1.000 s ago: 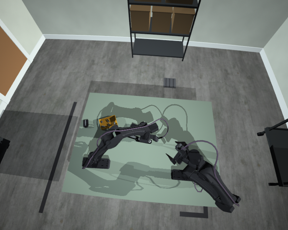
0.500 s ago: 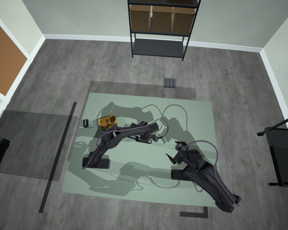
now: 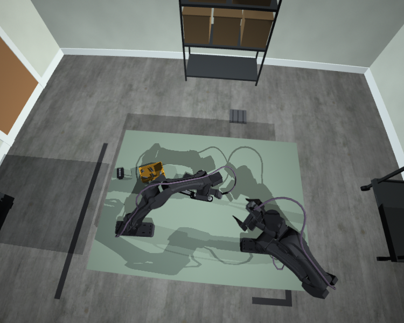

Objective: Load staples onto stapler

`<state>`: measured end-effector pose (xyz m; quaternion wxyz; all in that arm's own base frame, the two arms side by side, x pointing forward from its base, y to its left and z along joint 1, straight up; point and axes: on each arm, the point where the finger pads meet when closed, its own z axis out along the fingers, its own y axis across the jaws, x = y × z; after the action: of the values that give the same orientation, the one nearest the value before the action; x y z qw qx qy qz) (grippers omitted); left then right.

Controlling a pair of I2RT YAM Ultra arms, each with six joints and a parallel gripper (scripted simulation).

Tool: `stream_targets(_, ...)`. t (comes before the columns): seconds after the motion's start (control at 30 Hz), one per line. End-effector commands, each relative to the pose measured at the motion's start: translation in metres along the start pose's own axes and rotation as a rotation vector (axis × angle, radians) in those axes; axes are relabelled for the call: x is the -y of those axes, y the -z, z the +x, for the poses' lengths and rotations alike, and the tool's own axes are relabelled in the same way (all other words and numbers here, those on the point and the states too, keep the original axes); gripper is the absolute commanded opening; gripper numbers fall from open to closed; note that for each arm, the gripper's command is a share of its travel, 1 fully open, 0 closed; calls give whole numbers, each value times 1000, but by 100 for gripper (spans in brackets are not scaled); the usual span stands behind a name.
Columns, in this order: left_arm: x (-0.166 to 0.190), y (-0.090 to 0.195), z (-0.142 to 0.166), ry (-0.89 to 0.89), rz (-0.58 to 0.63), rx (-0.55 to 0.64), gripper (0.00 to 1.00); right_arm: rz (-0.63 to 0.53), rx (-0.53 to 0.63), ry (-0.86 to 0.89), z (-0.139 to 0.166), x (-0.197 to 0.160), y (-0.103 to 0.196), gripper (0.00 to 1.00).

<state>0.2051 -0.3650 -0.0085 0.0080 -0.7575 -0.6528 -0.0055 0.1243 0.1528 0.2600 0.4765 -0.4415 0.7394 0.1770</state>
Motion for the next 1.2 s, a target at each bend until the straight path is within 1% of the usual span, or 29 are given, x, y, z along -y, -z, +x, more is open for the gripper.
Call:
stream_targets(0.0, -4, 20, -13, -5, -35, 53, 6, 6, 27, 0, -4, 1, 5, 100)
stream_targets(0.47, -4, 20, -13, -5, -35, 53, 6, 6, 27, 0, -4, 1, 5, 100)
stream_targets(0.5, -8, 14, -12, 1, -36, 52, 6, 6, 27, 0, -4, 1, 5, 100)
stream_targets(0.53, -2, 5, -4, 2, -17, 27, 6, 6, 27, 0, -4, 1, 5, 100)
stream_targets(0.57, -2, 4, -4, 3, -15, 27, 6, 6, 27, 0, -4, 1, 5, 100)
stream_targets(0.67, -5, 7, -8, 6, -24, 42, 6, 6, 27, 0, -4, 1, 5, 100)
stream_targets(0.93, -2, 6, -9, 4, -25, 53, 6, 6, 27, 0, -4, 1, 5, 100)
stream_targets(0.97, -5, 7, -14, 1, -33, 64, 6, 6, 27, 0, -4, 1, 5, 100)
stream_targets(1.17, -1, -4, -10, -1, -20, 51, 6, 6, 27, 0, -4, 1, 5, 100)
